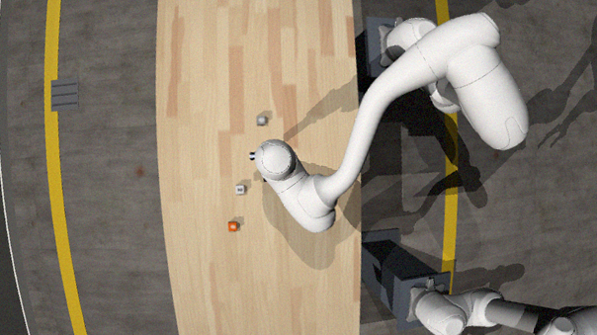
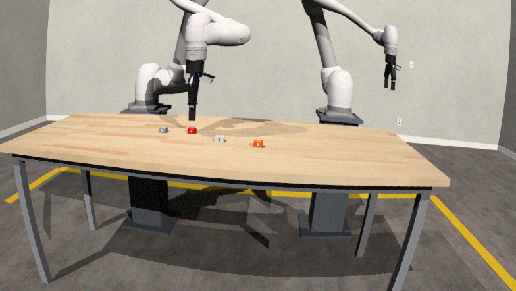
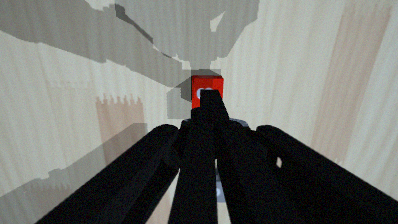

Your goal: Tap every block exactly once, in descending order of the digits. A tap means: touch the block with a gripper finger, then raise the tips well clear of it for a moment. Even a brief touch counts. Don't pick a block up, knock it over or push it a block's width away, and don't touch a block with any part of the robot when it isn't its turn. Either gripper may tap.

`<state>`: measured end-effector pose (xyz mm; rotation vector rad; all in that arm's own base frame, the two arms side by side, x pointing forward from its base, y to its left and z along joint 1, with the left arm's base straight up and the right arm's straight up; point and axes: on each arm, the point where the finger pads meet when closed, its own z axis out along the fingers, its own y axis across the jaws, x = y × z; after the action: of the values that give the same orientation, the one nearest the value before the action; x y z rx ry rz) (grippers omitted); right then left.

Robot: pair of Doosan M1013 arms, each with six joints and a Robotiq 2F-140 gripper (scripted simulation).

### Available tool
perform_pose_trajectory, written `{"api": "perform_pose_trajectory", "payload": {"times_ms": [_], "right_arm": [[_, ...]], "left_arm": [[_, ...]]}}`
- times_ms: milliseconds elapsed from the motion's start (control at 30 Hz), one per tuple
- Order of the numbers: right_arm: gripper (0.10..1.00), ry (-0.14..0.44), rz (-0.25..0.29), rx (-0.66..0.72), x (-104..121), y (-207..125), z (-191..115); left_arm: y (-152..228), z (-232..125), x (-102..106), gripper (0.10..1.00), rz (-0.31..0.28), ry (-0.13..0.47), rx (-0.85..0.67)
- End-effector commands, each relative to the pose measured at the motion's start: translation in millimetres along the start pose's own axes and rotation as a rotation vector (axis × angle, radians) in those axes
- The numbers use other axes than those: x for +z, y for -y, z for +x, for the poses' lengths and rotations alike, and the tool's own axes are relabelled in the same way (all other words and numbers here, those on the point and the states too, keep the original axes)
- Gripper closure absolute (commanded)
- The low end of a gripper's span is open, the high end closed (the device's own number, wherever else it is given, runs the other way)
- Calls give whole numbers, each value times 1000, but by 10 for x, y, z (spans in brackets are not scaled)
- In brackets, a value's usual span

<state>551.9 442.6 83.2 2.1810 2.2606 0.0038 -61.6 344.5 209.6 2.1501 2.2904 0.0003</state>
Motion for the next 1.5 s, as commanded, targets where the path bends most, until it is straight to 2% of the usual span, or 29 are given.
{"api": "perform_pose_trajectory", "payload": {"times_ms": [0, 200, 1200, 1467], "right_arm": [[999, -1, 0, 0, -152, -2, 3], [999, -1, 0, 0, -334, 0, 1], [999, -2, -1, 0, -297, -4, 4], [999, -1, -1, 0, -263, -155, 174]], "left_arm": [[1, 4, -5, 98, 1, -1, 0], [1, 4, -5, 98, 1, -1, 0], [1, 4, -5, 98, 1, -1, 0], [1, 4, -5, 98, 1, -1, 0]]}}
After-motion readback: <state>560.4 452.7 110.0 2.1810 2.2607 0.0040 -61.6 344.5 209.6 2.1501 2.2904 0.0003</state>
